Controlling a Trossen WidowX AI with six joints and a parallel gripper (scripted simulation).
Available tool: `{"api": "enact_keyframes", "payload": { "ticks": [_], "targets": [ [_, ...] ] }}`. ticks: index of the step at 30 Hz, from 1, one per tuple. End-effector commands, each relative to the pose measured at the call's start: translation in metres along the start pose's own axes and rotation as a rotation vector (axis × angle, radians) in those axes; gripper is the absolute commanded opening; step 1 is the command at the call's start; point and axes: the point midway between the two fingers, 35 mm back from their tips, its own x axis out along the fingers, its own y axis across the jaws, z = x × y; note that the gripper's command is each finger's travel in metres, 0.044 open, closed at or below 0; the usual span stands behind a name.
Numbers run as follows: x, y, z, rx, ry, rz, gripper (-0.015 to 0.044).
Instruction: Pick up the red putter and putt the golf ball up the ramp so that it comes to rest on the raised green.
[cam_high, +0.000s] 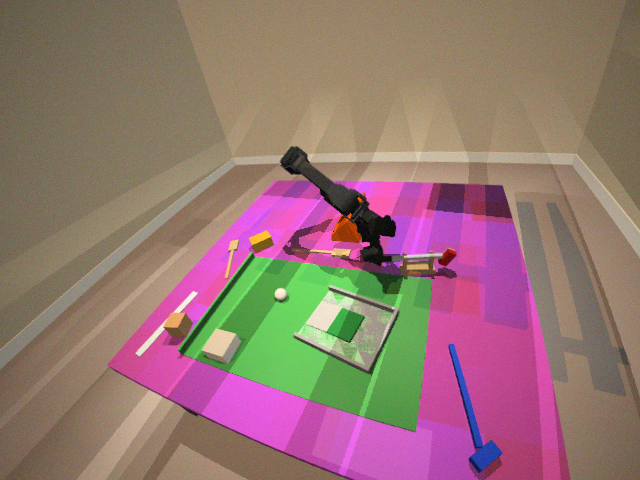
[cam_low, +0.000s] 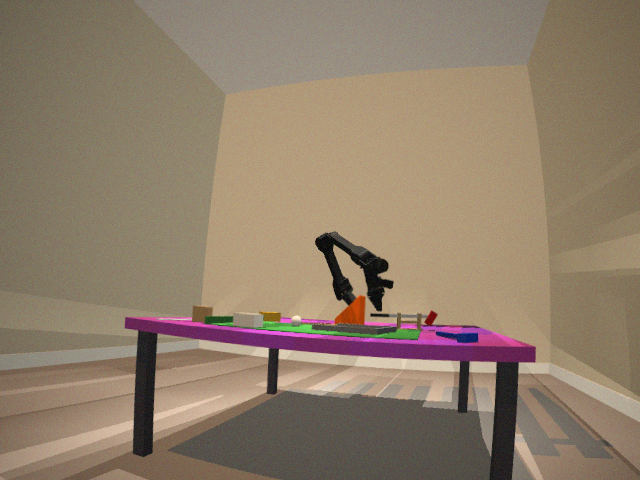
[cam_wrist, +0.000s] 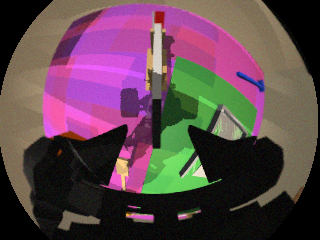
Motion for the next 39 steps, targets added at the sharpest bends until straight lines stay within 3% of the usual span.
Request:
{"api": "enact_keyframes", "payload": {
  "ticks": [1, 6, 32, 39],
  "targets": [
    [0.006, 0.003, -0.002, -0.01, 0.008, 0.003, 0.044],
    [0.027, 0.003, -0.008, -0.01, 0.009, 0.003, 0.044],
    [0.05, 0.003, -0.014, -0.01, 0.01, 0.003, 0.044],
    [0.047, 0.0, -0.013, -0.002, 0.003, -0.001, 0.0256]
  ]
}}
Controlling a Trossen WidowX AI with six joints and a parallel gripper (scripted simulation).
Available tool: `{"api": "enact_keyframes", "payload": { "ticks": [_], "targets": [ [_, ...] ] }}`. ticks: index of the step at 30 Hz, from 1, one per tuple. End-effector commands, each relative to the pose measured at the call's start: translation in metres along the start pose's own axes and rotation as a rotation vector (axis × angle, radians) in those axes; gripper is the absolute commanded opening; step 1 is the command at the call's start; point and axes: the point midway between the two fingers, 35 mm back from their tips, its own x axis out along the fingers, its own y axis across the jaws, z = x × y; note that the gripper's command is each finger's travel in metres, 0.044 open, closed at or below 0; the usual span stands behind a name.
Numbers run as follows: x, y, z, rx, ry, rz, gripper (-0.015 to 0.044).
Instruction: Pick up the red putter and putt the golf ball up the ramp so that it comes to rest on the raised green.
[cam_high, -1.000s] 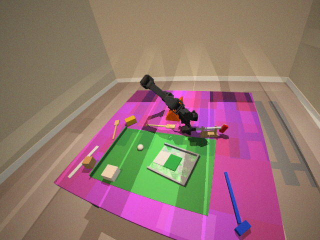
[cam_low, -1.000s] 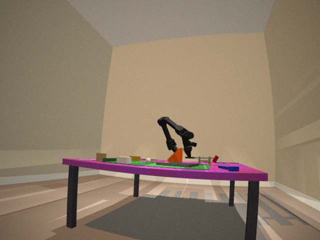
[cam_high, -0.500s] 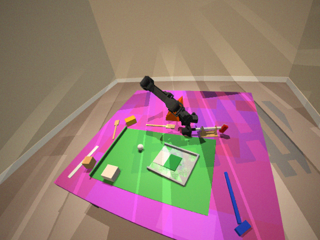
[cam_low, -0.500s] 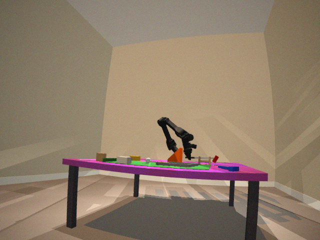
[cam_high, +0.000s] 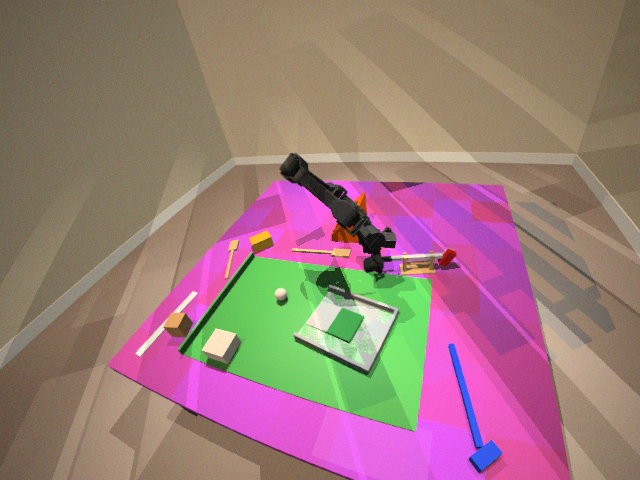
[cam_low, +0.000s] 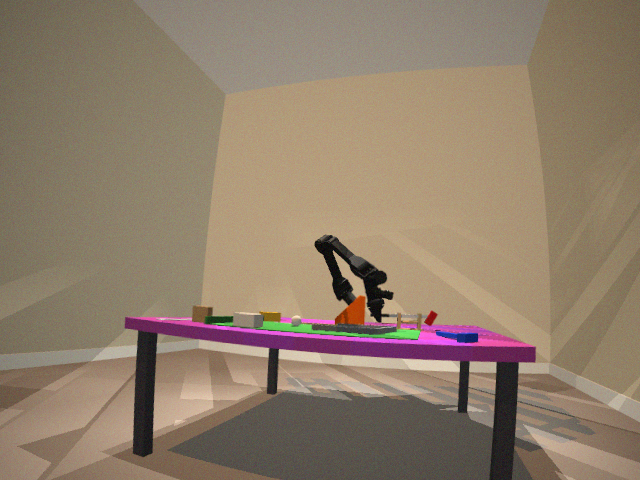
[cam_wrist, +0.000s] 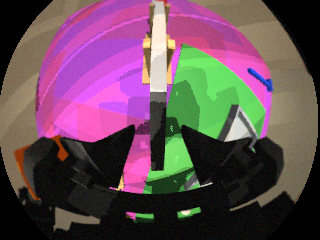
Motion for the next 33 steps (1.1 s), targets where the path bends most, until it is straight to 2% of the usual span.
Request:
{"api": "enact_keyframes", "payload": {
  "ticks": [1, 8, 15, 18, 30, 33],
  "targets": [
    [0.0, 0.0, 0.0, 0.001, 0.0, 0.0, 0.023],
    [0.0, 0.0, 0.0, 0.001, 0.0, 0.0, 0.0046],
    [0.0, 0.0, 0.0, 0.001, 0.0, 0.0, 0.0],
    [-0.007, -0.001, 0.002, 0.0, -0.001, -0.001, 0.0],
    [-0.092, -0.001, 0.027, -0.002, -0.006, 0.004, 0.0],
    [-0.097, 0.0, 0.028, -0.002, -0.006, 0.004, 0.0]
  ]
}}
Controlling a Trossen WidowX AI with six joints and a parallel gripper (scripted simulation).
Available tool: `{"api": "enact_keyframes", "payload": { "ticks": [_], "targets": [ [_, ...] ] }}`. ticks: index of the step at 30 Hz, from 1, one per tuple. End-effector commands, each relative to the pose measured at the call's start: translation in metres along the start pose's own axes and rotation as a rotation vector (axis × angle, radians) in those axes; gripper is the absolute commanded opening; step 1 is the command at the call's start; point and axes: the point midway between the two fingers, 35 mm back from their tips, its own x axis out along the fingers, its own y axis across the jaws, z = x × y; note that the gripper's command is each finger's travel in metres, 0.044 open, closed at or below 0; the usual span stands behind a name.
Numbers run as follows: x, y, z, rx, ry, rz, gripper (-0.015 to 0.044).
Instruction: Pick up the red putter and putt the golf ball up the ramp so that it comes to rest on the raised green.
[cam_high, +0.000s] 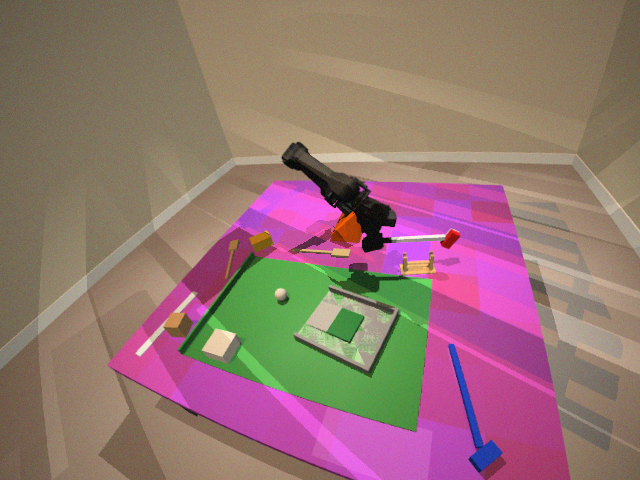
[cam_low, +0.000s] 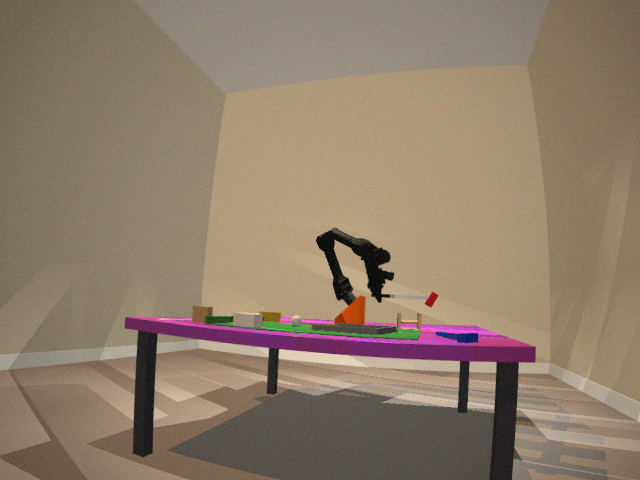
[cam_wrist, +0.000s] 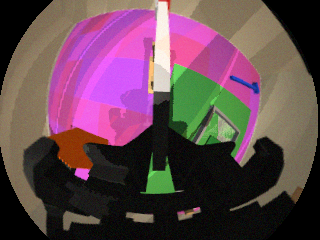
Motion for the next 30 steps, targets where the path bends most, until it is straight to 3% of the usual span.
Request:
{"api": "enact_keyframes", "payload": {
  "ticks": [1, 5, 30],
  "targets": [
    [-0.014, 0.0, 0.004, 0.01, -0.013, -0.001, 0.0],
    [-0.011, -0.001, -0.007, 0.059, 0.003, -0.008, 0.0],
    [-0.073, 0.013, -0.162, 1.052, 0.081, -0.106, 0.0]
  ]
}}
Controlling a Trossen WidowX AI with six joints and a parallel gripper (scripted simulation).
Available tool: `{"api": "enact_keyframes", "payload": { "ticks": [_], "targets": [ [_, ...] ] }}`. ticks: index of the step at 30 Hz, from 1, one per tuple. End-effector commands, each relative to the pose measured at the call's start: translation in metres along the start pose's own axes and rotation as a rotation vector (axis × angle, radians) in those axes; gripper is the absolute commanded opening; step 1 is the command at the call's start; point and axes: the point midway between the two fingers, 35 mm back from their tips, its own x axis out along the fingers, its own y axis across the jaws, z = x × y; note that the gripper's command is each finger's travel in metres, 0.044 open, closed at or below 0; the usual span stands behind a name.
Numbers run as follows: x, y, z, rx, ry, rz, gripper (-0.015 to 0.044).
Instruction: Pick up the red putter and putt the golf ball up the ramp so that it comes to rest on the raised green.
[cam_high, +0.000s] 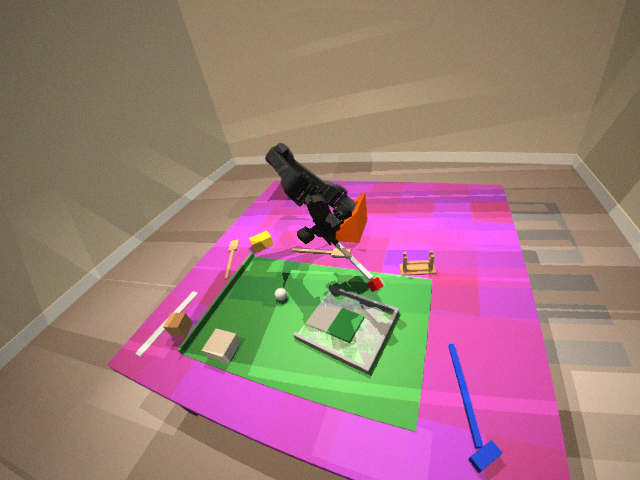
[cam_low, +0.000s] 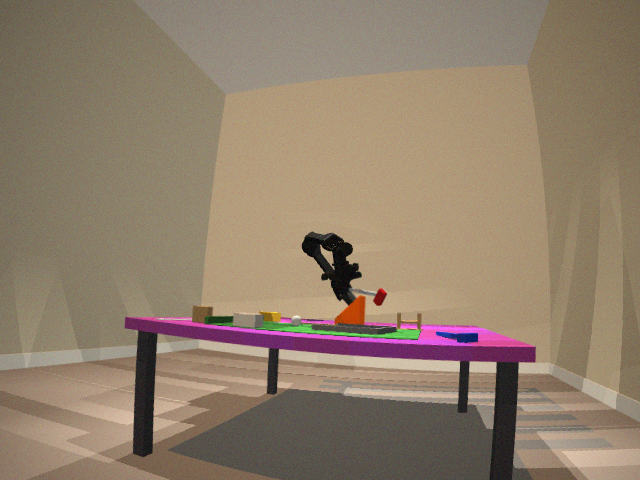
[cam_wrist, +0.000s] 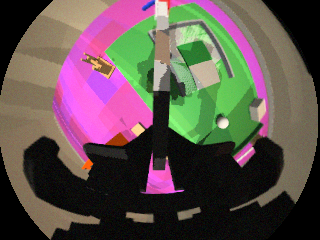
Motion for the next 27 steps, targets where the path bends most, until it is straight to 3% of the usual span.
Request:
{"api": "enact_keyframes", "payload": {
  "ticks": [1, 27],
  "targets": [
    [-0.007, -0.015, -0.023, 0.167, 0.01, -0.023, 0.0],
    [-0.033, -0.062, -0.166, 1.098, 0.064, -0.181, 0.0]
  ]
}}
